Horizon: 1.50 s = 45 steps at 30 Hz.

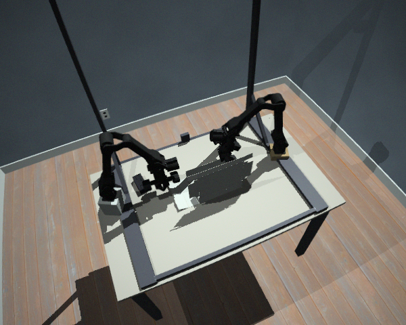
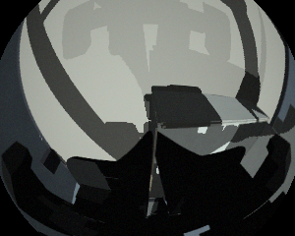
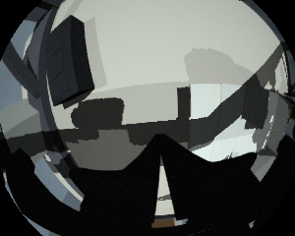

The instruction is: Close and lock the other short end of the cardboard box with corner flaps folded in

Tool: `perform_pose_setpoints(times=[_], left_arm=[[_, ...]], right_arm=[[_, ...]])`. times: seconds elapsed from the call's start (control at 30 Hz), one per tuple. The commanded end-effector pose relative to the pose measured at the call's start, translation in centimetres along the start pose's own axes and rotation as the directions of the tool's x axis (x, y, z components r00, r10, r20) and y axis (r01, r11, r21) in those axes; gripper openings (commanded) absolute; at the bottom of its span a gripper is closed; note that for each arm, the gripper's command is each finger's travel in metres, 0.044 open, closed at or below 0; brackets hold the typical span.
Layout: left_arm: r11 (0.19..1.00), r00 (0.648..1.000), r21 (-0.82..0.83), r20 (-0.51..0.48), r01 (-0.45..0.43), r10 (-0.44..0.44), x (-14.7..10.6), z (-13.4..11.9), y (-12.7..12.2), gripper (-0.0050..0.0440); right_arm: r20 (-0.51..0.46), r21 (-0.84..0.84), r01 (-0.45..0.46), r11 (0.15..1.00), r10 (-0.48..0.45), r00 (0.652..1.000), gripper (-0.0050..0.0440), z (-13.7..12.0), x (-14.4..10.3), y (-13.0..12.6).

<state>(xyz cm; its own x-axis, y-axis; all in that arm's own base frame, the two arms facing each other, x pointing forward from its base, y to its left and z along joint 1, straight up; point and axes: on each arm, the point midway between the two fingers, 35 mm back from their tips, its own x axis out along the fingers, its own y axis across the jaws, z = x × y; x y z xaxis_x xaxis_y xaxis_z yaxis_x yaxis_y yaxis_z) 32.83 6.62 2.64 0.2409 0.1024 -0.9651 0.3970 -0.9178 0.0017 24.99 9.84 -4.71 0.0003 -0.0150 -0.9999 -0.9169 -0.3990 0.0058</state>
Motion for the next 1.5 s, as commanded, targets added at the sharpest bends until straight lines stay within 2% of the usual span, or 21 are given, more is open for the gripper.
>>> perform_pose_setpoints(times=[0.0, 0.17, 0.3, 0.4, 0.43, 0.6, 0.77, 0.9, 1.47], left_arm=[[1.0, 1.0, 0.002, -0.019, -0.009, 0.009, -0.5, -0.5, 0.1, 0.0005], [1.0, 1.0, 0.002, -0.019, -0.009, 0.009, -0.5, -0.5, 0.1, 0.0005], [1.0, 1.0, 0.002, -0.019, -0.009, 0.009, -0.5, -0.5, 0.1, 0.0005], [1.0, 1.0, 0.002, -0.019, -0.009, 0.009, -0.5, -0.5, 0.1, 0.0005], [1.0, 1.0, 0.002, -0.019, -0.009, 0.009, -0.5, -0.5, 0.1, 0.0005], [1.0, 1.0, 0.002, -0.019, -0.009, 0.009, -0.5, -0.5, 0.1, 0.0005], [1.0, 1.0, 0.002, -0.019, -0.009, 0.009, -0.5, -0.5, 0.1, 0.0005], [1.0, 1.0, 0.002, -0.019, -0.009, 0.009, -0.5, -0.5, 0.1, 0.0005], [1.0, 1.0, 0.002, -0.019, -0.009, 0.009, -0.5, -0.5, 0.1, 0.0005]], right_arm=[[0.014, -0.06, 0.031, 0.998, -0.03, 0.999, 0.0, 0.1, -0.6, -0.2], [0.015, -0.059, 0.048, 0.997, -0.048, 0.999, 0.0, 0.1, -0.4, -0.2], [0.023, -0.056, 0.15, 0.987, -0.149, 0.989, 0.0, 0.0, 0.9, -0.3], [0.027, -0.055, 0.156, 0.986, -0.155, 0.988, 0.0, 0.1, 1.3, 0.4], [0.029, -0.054, 0.19, 0.98, -0.189, 0.982, 0.0, 0.1, 1.6, 0.3], [0.04, -0.05, 0.248, 0.967, -0.247, 0.968, 0.0, 0.2, 2.9, 2.1], [0.043, -0.048, 0.336, 0.941, -0.334, 0.941, 0.0, 0.2, 3.0, 2.1], [0.04, -0.049, 0.427, 0.903, -0.425, 0.904, 0.0, 0.1, 2.5, 1.0], [0.039, -0.049, 0.446, 0.894, -0.445, 0.895, 0.0, 0.1, 2.2, -0.1]])
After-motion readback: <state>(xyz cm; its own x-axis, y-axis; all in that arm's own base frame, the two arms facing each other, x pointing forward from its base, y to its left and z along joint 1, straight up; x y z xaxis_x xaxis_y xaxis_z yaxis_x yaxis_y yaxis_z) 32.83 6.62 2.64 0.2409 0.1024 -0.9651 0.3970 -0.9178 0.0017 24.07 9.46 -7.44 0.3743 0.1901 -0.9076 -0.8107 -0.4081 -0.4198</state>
